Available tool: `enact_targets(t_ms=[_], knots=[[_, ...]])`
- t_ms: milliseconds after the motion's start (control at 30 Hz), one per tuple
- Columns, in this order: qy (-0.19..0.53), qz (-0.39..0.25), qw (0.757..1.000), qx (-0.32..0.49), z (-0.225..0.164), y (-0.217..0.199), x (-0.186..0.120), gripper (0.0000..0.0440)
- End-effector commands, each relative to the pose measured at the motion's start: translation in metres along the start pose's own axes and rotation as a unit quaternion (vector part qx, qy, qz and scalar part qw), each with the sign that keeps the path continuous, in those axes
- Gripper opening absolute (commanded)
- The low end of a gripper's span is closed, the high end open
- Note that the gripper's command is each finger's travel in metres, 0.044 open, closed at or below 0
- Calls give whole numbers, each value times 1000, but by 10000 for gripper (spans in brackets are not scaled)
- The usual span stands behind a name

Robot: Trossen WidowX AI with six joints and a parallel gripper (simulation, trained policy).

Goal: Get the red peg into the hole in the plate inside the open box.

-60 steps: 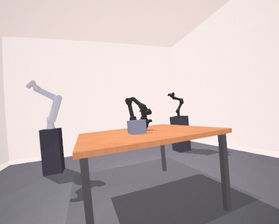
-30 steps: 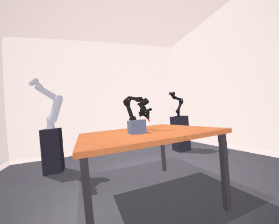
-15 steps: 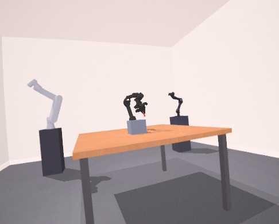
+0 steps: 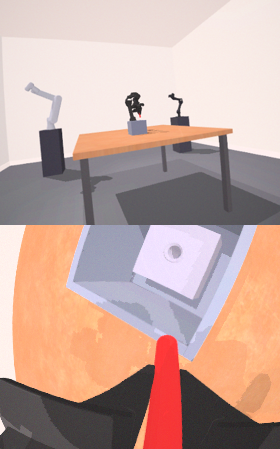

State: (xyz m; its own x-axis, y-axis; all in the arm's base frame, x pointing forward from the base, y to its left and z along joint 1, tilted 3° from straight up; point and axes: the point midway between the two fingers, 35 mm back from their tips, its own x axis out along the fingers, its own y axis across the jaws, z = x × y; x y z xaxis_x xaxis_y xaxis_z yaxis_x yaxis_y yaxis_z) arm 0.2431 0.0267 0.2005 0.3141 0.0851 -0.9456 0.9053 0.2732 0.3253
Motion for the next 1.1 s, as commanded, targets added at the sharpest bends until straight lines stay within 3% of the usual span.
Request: enact_targets(t_ms=[0, 567, 1067], knots=[[-7, -18, 1000, 7, 14, -1, 5, 0], [-2, -52, 998, 25, 53, 3, 24, 0], [15, -74, 997, 23, 77, 2, 62, 0]])
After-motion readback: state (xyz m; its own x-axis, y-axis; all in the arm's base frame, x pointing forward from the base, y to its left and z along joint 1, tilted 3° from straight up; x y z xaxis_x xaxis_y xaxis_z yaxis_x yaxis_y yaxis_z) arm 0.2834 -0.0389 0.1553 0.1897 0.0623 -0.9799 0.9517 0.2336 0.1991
